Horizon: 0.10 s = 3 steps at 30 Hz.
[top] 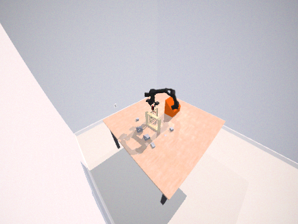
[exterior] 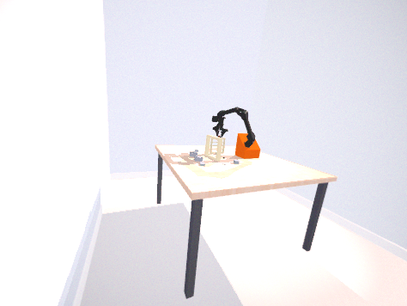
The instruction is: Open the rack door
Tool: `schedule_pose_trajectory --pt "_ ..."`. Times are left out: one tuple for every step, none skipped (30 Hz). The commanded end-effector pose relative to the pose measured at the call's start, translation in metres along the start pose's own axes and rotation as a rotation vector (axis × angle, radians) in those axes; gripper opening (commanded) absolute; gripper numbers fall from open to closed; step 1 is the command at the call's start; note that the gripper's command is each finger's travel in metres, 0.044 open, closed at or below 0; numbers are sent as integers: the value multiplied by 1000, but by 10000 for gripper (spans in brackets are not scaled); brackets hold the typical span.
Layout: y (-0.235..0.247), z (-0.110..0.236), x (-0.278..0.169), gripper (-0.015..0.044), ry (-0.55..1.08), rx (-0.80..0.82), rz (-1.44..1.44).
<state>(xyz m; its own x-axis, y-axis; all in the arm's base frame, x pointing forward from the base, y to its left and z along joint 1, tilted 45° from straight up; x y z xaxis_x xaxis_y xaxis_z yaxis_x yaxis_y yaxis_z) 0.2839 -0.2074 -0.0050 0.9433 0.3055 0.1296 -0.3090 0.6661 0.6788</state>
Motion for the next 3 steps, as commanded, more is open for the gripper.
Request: schedule_pose_trajectory --pt "-1 7 -1 289 2 -5 2" --pt "0 8 -1 289 2 -5 2" --pt "0 10 -1 289 2 -5 2"
Point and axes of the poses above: the point midway between the two fingers, 35 mm back from their tips, its own z axis back along the fingers, its own y axis across the jaws, x = y × z, the point moved 9 cm from there along z, back along the fingers, and after that the axes turned 2 degrees about -z, right-handed, at the moved point
